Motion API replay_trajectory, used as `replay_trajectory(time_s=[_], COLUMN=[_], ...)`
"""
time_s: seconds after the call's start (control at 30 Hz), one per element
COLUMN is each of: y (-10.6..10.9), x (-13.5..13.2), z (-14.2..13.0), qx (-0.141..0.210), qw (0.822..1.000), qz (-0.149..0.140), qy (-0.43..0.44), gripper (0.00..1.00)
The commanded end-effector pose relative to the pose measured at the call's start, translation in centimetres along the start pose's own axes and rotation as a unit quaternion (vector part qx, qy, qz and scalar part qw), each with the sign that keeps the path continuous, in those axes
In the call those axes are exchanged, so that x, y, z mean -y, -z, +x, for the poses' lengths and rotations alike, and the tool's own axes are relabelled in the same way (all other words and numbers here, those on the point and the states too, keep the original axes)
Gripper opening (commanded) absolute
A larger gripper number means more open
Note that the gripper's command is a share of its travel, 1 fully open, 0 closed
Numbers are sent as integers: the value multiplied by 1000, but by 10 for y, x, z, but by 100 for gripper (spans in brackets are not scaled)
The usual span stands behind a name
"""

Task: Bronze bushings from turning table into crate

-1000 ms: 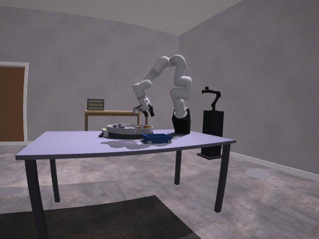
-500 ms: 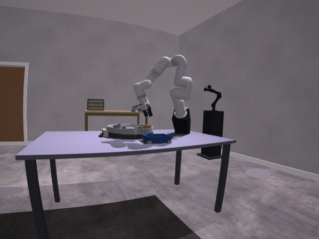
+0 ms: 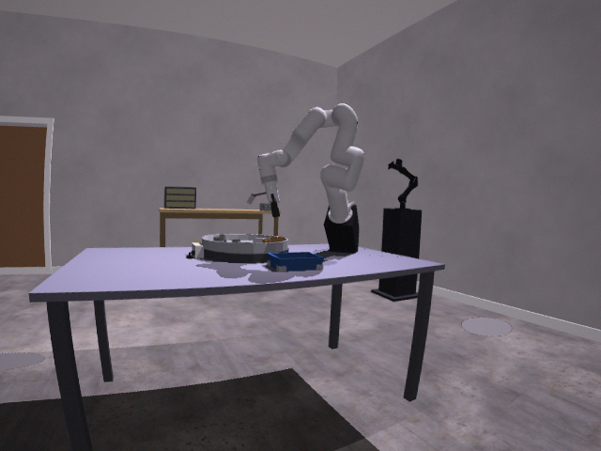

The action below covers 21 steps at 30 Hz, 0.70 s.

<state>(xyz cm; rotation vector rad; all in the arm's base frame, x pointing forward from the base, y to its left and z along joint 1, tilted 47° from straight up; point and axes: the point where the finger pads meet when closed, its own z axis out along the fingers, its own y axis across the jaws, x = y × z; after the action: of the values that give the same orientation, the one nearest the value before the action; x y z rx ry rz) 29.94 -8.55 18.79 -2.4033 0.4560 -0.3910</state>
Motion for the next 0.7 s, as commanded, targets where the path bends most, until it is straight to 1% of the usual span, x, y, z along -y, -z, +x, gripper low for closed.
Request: replay_trajectory(time_s=[0.0,0.17,0.23,0.3,0.37,0.67], y=[7,14,14,19,21,21], x=[-22,-42,-42,-57,-63,-65], z=[5,5,5,5,4,4], qx=[-40,-73,-73,-96,-106,-108], qw=[996,987,987,978,973,971], qz=[9,19,19,26,29,29], qy=[-74,-139,-139,-186,-204,-209], gripper=[100,100,100,100,100,100])
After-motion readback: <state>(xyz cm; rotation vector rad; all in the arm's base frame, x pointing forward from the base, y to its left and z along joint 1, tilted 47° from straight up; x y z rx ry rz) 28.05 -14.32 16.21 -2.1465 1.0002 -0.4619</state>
